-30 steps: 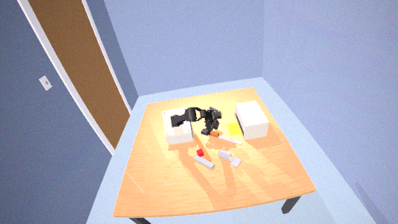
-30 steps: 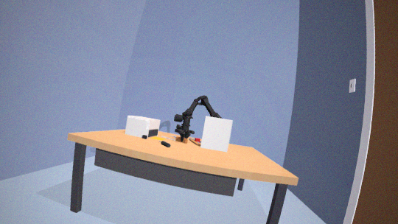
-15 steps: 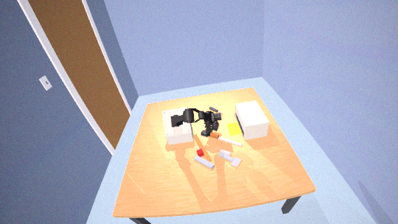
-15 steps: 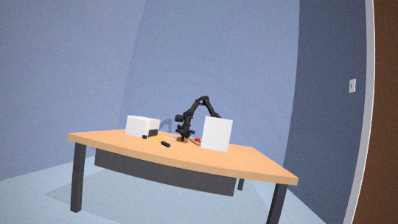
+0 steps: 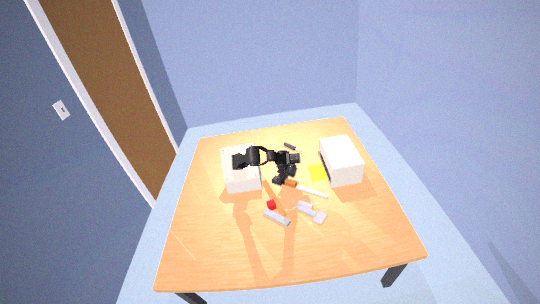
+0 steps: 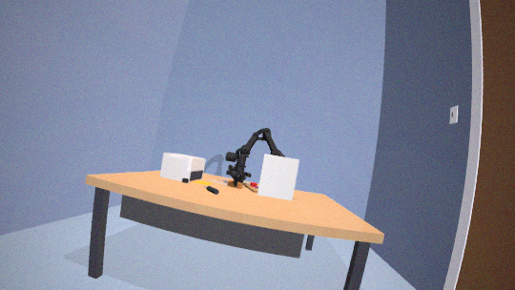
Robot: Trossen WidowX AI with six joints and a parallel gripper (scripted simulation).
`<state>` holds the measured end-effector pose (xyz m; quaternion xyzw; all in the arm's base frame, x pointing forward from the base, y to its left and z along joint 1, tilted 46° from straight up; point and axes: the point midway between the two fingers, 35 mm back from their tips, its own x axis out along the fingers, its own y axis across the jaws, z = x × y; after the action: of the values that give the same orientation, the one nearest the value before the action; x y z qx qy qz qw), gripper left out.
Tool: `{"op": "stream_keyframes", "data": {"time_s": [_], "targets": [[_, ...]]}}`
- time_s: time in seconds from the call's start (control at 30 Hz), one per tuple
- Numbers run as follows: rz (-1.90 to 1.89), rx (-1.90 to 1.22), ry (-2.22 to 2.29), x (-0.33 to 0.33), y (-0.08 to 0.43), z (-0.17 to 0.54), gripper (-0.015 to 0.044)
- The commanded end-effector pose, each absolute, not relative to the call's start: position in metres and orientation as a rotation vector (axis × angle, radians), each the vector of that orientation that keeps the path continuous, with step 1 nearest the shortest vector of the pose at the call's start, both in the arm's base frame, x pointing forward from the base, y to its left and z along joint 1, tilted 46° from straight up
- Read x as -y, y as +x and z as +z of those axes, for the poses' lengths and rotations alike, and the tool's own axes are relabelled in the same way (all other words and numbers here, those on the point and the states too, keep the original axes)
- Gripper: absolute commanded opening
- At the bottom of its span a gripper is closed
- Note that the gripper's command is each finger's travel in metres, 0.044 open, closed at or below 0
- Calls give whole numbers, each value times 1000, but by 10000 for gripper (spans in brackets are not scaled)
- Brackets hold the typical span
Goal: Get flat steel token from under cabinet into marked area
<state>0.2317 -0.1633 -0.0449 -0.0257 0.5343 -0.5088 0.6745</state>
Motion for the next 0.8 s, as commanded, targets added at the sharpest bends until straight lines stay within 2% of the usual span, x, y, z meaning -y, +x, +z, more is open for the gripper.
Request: {"op": "stream_keyframes", "data": {"time_s": [0.0, 0.77], "targets": [[-1145, -1197, -58, 166, 230, -41, 0], [-1145, -1197, -59, 182, 222, -24, 0]]}}
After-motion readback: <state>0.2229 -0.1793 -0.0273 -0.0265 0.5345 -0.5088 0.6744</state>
